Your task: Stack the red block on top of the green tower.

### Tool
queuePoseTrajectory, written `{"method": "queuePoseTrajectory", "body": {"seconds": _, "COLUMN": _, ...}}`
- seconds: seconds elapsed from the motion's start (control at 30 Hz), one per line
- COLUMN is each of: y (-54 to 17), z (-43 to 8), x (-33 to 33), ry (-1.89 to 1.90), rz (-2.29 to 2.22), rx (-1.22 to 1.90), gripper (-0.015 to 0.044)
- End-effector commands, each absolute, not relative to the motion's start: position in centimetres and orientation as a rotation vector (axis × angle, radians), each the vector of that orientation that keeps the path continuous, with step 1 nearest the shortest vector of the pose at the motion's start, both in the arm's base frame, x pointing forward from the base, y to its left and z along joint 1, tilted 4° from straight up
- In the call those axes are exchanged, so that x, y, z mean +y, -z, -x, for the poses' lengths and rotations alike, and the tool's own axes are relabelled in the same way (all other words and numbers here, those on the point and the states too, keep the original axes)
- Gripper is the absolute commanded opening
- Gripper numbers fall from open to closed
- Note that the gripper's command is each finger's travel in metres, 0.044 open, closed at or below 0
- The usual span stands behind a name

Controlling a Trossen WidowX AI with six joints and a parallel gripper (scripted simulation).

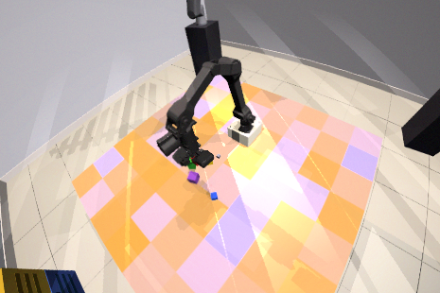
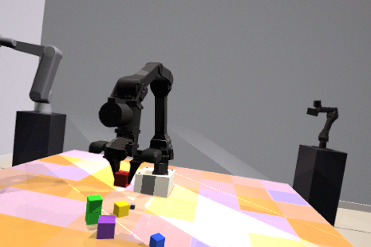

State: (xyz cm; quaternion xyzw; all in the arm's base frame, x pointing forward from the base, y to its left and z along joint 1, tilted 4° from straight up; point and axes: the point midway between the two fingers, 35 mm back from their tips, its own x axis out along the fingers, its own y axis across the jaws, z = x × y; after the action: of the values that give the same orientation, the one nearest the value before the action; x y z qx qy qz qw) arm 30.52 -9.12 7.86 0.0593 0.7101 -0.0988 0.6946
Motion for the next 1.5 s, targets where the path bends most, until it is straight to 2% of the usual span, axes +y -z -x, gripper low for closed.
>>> {"method": "queuePoseTrajectory", "body": {"seconds": 0.0, "y": -8.2, "z": -30.3, "x": -11.8, "ry": 0.223, "rz": -0.122, "rx": 1.581, "gripper": 0.0}}
{"method": "queuePoseTrajectory", "body": {"seconds": 0.3, "y": -8.4, "z": -29.2, "x": -16.4, "ry": 0.224, "rz": -0.114, "rx": 1.586, "gripper": 0.0}}
{"method": "queuePoseTrajectory", "body": {"seconds": 1.0, "y": -3.5, "z": -28.9, "x": -16.6, "ry": 0.224, "rz": -0.114, "rx": 1.586, "gripper": 0.0}}
{"method": "queuePoseTrajectory", "body": {"seconds": 1.47, "y": -3.5, "z": -28.9, "x": -16.6, "ry": 0.224, "rz": -0.114, "rx": 1.586, "gripper": 0.0}}
